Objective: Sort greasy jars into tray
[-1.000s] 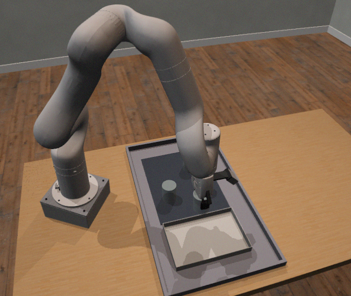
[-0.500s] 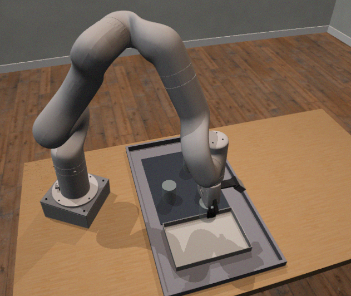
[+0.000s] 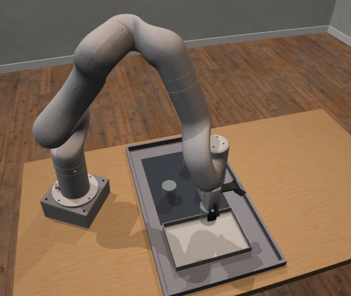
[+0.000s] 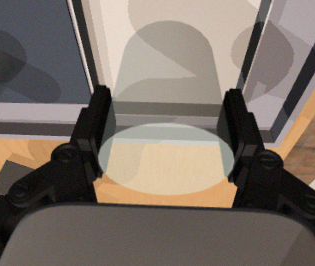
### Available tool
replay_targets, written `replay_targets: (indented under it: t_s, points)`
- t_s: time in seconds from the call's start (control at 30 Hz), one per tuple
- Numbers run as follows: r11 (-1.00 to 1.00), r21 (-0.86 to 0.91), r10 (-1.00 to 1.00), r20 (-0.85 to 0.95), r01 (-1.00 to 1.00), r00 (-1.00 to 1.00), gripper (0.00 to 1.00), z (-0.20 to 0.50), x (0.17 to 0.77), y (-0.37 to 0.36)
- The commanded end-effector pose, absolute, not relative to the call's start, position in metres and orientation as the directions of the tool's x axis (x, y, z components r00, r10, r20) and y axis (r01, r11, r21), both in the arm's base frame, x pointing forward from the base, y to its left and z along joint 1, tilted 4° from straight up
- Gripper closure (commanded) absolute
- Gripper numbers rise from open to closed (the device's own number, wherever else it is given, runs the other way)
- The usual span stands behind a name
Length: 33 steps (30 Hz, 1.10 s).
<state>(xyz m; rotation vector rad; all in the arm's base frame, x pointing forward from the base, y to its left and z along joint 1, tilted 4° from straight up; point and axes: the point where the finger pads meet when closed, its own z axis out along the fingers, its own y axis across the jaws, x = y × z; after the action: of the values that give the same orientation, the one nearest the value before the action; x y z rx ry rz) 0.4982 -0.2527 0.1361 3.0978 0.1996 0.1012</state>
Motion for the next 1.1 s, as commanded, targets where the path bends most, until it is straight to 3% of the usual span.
replay_targets:
  t_s: [0.0,1.07]
  points:
    - [-0.991,0.041,0.129,0.065,0.127,0.989,1.00,0.126,0.500,-0.254]
    - [-0.991,0.041,0.129,0.065,0.127,0.989,1.00,0.053,0.505,-0.256]
